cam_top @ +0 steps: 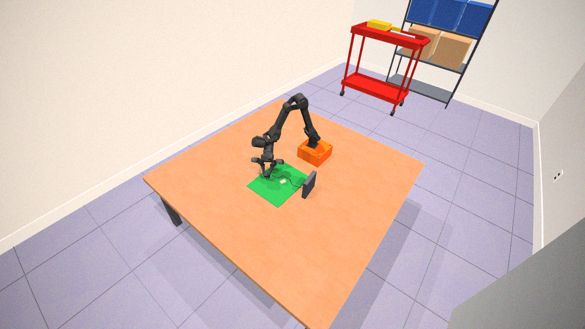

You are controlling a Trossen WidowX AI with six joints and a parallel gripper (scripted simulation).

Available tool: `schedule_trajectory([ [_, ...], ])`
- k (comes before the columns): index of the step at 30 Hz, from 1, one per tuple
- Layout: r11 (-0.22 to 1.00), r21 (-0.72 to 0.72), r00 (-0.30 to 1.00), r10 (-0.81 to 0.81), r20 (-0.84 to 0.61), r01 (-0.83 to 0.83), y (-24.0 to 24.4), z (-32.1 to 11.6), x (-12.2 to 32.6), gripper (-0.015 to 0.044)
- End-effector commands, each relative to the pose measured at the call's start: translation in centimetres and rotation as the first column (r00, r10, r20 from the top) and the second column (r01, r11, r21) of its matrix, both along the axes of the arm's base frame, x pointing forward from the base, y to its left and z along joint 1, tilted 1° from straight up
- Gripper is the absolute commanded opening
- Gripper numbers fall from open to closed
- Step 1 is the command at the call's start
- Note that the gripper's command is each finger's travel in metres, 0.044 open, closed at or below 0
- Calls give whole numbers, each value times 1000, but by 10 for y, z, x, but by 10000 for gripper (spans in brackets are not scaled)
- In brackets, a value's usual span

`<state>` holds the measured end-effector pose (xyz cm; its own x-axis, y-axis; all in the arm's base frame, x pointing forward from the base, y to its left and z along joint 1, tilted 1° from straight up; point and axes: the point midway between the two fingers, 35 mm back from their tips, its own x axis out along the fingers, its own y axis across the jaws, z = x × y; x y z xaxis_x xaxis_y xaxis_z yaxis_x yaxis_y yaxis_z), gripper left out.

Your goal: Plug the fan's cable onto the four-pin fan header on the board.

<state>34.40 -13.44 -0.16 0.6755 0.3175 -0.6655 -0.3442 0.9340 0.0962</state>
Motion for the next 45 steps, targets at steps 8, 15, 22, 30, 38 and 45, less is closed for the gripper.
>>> schedule_trajectory([
  [8,999,44,996,-4,87,0,-1,-1,-6,0],
  [15,998,61,990,-4,143,-5,-2,0,-10,0],
  [22,997,77,980,-2,198,-13,-2,2,-14,0],
  [30,996,91,966,1,260,-26,-2,5,-20,0],
  [38,994,102,947,7,320,-41,-1,8,-27,0],
  [45,993,108,929,13,371,-57,1,12,-34,0],
])
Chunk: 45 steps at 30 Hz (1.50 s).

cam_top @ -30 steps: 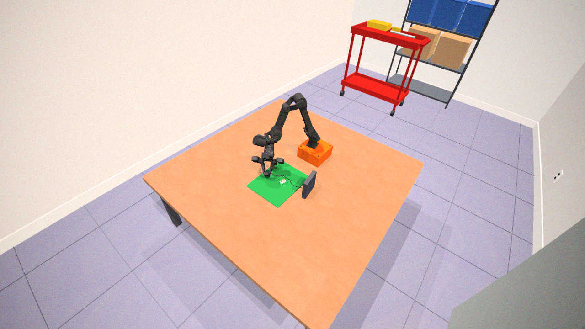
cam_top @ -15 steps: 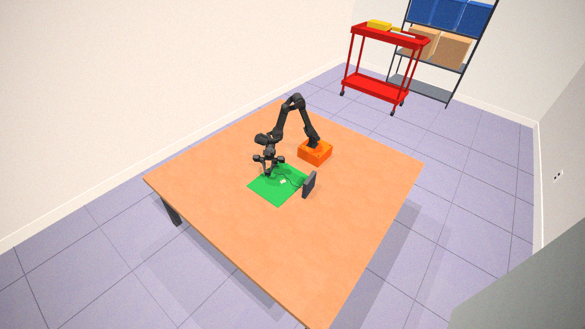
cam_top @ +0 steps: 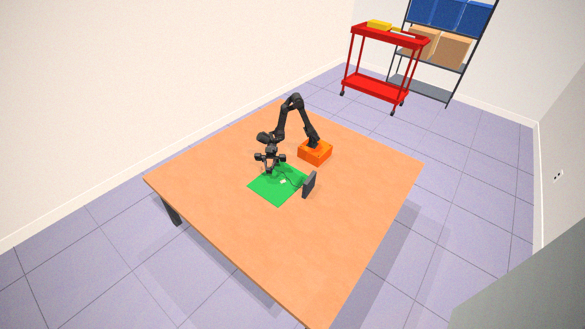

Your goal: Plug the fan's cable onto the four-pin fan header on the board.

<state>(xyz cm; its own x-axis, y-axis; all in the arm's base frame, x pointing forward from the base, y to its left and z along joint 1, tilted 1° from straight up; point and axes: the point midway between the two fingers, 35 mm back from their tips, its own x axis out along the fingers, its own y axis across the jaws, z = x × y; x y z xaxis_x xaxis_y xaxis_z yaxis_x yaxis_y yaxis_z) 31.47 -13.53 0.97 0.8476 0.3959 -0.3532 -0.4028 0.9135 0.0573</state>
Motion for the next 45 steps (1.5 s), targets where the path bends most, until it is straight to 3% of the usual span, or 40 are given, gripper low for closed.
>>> schedule_trajectory([
  [1,1000,15,1000,6,29,-7,2,1,-6,0],
  [28,998,22,974,58,217,-64,13,16,-36,0],
  [45,998,14,976,56,211,-60,12,23,-34,0],
])
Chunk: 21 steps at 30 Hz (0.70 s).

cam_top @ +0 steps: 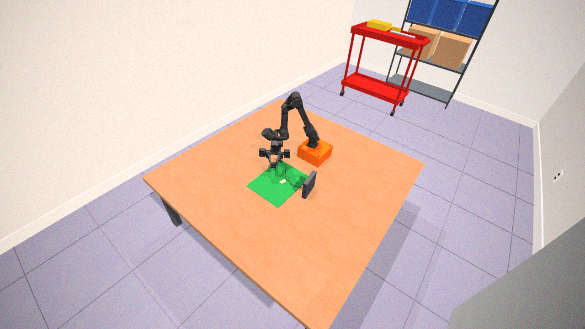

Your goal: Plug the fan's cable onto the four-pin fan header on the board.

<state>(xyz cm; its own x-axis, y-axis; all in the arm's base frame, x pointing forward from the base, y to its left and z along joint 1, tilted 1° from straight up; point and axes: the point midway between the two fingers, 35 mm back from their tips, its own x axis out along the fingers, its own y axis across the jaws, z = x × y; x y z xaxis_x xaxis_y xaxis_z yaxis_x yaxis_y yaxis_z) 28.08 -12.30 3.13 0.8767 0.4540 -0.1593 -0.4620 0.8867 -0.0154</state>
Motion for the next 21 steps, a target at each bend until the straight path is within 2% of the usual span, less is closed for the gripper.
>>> schedule_trajectory([
  [1,1000,-1,1000,-1,-1,1,0,3,0,0],
  [21,1000,-2,1000,0,2,0,2,-4,-1,0],
])
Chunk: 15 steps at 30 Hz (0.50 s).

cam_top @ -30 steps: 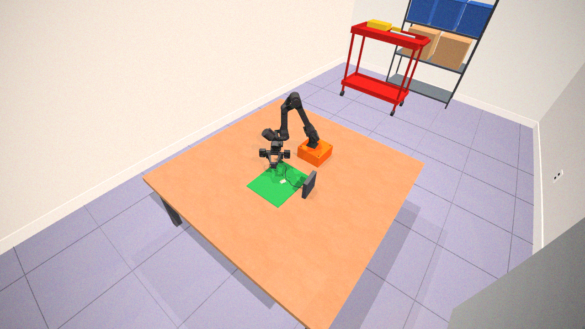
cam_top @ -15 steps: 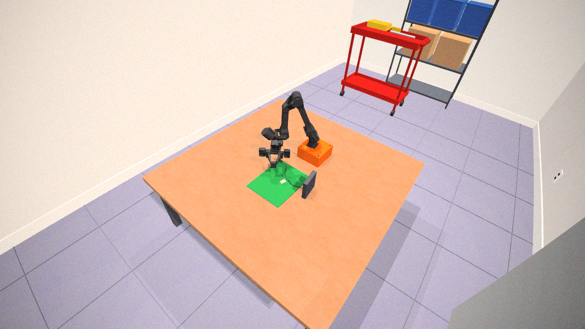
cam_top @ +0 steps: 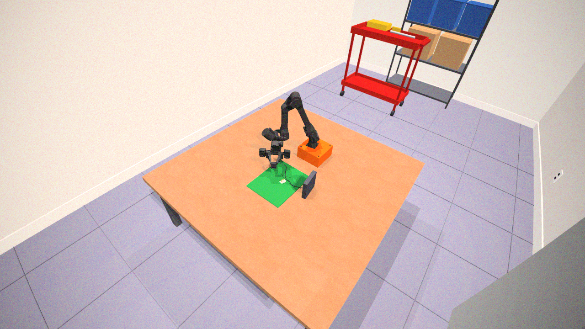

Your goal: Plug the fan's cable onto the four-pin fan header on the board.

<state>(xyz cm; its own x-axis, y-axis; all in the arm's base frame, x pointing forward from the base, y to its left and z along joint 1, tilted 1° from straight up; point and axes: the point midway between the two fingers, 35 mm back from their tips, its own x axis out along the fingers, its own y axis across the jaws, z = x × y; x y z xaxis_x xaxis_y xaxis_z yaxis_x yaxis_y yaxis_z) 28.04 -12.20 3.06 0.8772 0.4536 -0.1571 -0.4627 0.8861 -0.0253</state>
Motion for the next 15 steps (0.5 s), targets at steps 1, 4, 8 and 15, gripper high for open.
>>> schedule_trajectory([
  [1,1000,6,1000,-1,-5,1,1,-5,-1,0],
  [4,1000,6,1000,-1,-5,1,1,-7,-1,0],
  [8,1000,6,1000,-1,-5,1,1,-10,0,0],
  [15,1000,6,1000,-1,-5,1,2,-16,0,0],
])
